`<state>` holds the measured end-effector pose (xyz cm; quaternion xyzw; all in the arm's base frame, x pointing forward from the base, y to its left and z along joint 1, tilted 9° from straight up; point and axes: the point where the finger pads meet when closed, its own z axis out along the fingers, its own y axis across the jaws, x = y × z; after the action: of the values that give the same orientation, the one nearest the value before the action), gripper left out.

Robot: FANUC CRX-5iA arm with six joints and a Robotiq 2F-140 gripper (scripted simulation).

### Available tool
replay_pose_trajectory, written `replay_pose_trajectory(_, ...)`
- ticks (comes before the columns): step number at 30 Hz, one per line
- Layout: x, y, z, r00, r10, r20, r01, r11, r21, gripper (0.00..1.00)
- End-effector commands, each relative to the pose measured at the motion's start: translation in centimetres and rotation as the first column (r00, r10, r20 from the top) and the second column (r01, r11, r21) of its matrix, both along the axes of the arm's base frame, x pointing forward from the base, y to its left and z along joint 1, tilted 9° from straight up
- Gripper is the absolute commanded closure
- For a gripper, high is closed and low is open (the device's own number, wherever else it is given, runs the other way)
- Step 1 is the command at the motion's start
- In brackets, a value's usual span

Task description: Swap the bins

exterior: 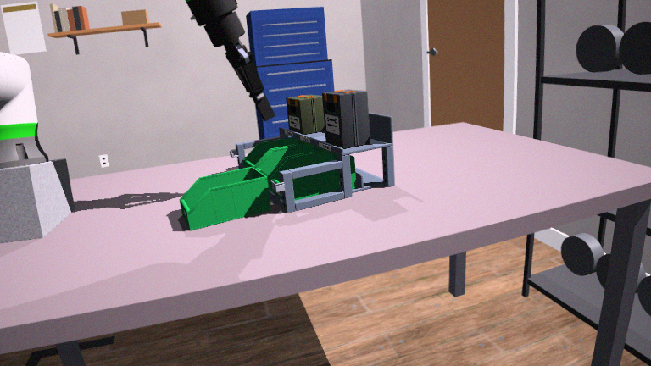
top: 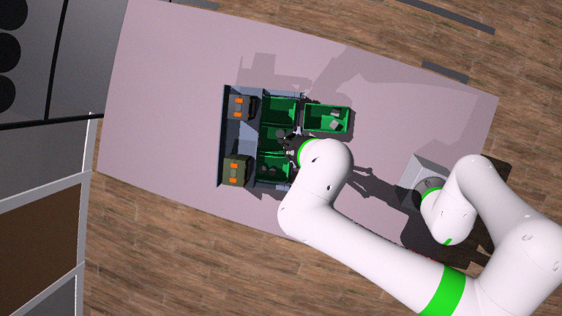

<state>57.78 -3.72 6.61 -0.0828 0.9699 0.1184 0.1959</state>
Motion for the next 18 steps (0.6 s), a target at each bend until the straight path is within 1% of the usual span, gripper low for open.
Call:
replay_pose_trajectory(1,0.05,-0.01,0.08,1.0,0.003,-0.016,-0.003,1.0,-0.007,0.9)
replay_pose_trajectory(8,0.04,0.03,0.06,0.99,0.019,-0.138,-0.025,0.999,-0.048,0.9)
replay_pose_trajectory(15,0.04,0.07,0.04,0.963,0.029,-0.266,-0.055,0.995,-0.088,0.9)
replay_pose_trajectory(18,0.04,0.08,0.04,0.959,0.03,-0.281,-0.059,0.994,-0.093,0.9)
